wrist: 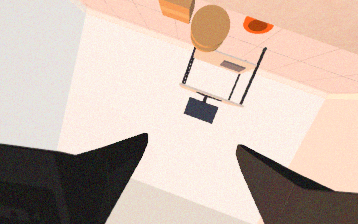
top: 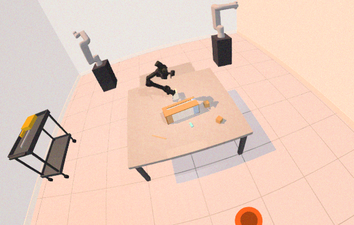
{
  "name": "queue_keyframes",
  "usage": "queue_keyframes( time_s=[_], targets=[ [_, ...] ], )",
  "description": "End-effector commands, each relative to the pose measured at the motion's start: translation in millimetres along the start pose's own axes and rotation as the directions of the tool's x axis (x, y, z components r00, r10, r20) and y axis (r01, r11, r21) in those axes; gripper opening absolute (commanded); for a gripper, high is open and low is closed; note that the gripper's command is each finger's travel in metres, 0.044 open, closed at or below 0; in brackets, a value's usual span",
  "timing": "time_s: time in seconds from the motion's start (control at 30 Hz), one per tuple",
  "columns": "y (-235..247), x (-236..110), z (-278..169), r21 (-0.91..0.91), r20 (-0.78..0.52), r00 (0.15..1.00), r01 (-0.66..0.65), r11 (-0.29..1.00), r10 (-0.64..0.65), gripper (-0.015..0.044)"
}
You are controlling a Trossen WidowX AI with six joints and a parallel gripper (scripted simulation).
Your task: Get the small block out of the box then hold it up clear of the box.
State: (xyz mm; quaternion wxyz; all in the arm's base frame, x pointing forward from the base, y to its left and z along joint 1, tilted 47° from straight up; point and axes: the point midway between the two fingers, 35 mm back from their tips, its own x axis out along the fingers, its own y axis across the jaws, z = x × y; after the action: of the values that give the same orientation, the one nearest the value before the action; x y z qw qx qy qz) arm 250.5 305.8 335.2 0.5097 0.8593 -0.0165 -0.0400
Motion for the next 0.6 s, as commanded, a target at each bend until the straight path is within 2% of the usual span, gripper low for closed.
queue_keyframes(
  time_s=[0.0, 0.17, 0.3, 0.43, 0.57],
  targets=[
    [-1, 1, 0, -0.007, 0.000, 1.000, 0.003, 1.000, -0.003, 0.0400],
    [-23, 27, 12, -0.204, 0.024, 0.996, 0.093, 0.975, -0.090, 0.0400],
    [-52, 64, 55, -0.446, 0.153, 0.963, 0.269, 0.854, -0.224, 0.0400],
    [-75, 88, 115, -0.573, 0.347, 0.865, 0.501, 0.648, -0.363, 0.0400],
    [-85, 93, 168, -0.569, 0.520, 0.723, 0.690, 0.447, -0.455, 0.0400]
  ],
)
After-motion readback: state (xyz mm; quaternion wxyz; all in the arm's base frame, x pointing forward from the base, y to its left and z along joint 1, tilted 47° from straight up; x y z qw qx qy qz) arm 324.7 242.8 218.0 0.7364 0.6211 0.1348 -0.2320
